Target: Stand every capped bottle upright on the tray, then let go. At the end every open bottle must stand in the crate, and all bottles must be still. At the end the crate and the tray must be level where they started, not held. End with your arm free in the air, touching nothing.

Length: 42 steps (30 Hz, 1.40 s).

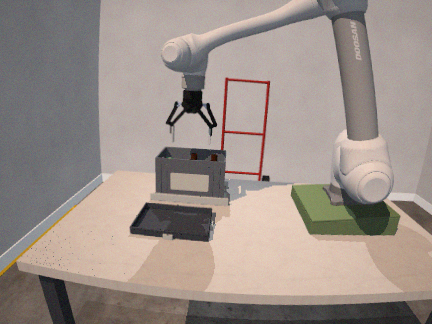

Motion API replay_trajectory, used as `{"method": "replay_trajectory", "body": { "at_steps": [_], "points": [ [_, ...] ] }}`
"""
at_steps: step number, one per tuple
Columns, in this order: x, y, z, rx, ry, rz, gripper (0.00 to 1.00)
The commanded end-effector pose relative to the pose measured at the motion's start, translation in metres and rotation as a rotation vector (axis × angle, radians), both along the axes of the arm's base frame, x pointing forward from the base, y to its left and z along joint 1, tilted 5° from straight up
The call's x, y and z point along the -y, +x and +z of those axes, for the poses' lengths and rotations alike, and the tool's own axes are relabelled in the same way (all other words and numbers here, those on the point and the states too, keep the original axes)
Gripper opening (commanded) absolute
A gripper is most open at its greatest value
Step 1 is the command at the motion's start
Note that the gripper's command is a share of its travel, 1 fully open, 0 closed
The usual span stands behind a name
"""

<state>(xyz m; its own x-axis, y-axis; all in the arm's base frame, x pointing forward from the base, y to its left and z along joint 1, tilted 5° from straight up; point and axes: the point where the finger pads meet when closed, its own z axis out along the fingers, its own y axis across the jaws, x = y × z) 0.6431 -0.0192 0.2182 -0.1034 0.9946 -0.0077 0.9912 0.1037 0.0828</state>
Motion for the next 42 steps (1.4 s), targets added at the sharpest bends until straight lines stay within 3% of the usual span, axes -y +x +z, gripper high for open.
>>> {"method": "replay_trajectory", "body": {
  "at_steps": [1, 14, 15, 29, 42],
  "points": [
    [0.000, 0.000, 0.000, 0.000, 0.000, 0.000, 1.00],
    [0.000, 0.000, 0.000, 0.000, 0.000, 0.000, 1.00],
    [-0.001, 0.003, 0.000, 0.000, -0.001, 0.013, 0.38],
    [-0.021, 0.045, -0.001, 0.000, -0.016, 0.191, 0.38],
    [-0.031, 0.068, -0.003, 0.001, -0.027, 0.323, 0.38]
  ]
}}
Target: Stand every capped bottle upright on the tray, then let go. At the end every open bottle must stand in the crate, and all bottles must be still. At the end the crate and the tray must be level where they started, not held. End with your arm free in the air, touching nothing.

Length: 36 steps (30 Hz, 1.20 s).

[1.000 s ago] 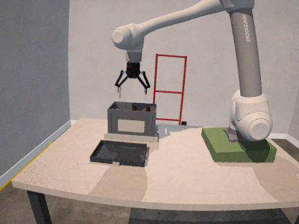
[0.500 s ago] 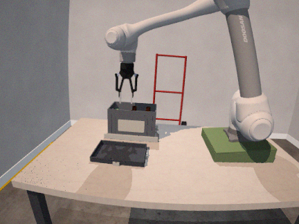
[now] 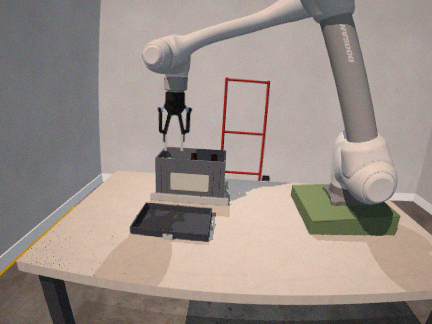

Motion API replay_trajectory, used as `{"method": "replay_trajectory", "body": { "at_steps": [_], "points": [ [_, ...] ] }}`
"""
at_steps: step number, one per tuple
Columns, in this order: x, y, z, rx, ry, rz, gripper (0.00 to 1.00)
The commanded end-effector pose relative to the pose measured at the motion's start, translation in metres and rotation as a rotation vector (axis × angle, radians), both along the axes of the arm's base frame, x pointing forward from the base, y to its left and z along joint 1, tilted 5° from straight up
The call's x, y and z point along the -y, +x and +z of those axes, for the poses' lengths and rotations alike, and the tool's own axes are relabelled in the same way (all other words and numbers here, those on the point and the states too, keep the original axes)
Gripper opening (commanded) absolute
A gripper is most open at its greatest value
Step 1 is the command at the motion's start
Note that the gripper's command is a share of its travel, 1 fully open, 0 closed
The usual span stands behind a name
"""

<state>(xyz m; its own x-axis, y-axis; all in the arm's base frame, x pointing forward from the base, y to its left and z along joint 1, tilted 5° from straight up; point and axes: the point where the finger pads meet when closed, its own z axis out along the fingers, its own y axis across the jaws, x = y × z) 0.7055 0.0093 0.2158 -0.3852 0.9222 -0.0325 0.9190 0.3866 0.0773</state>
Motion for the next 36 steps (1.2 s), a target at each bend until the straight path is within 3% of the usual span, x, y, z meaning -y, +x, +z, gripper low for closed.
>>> {"method": "replay_trajectory", "body": {
  "at_steps": [1, 36],
  "points": [
    [-0.0033, 0.0075, -0.0004, 0.000, -0.003, 0.044, 0.38],
    [-0.0066, 0.0145, 0.0003, 0.000, -0.035, 0.420, 0.38]
  ]
}}
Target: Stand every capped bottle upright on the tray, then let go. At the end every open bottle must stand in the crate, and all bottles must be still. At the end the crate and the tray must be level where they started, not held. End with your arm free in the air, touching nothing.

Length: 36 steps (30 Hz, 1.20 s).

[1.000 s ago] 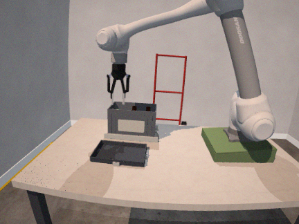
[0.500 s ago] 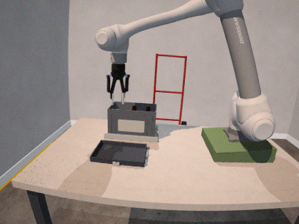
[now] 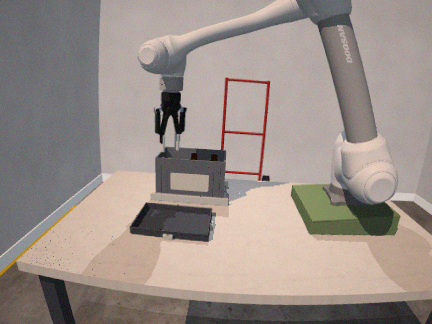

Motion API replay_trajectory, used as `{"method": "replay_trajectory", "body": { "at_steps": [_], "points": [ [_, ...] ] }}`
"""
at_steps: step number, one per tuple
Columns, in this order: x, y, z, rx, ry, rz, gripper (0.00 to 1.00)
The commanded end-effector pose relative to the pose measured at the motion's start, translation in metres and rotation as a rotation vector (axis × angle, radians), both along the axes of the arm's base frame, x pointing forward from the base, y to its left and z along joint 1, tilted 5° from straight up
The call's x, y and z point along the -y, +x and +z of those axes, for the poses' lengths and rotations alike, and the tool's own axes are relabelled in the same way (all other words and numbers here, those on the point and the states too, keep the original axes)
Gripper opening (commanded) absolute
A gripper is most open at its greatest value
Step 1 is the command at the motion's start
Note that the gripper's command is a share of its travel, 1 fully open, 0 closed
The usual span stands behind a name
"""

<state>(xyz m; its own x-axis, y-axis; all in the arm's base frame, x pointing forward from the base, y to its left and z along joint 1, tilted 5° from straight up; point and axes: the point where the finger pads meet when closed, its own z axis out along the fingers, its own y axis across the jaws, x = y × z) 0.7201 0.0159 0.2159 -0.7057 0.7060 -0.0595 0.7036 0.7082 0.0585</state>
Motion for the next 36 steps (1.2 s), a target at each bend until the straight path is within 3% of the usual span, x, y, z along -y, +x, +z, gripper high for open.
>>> {"method": "replay_trajectory", "body": {
  "at_steps": [1, 21, 36],
  "points": [
    [0.000, 0.000, 0.000, 0.000, -0.003, 0.045, 0.38],
    [0.000, 0.000, 0.001, 0.000, -0.007, 0.102, 0.38],
    [0.000, 0.002, -0.027, 0.000, -0.007, 0.102, 0.38]
  ]
}}
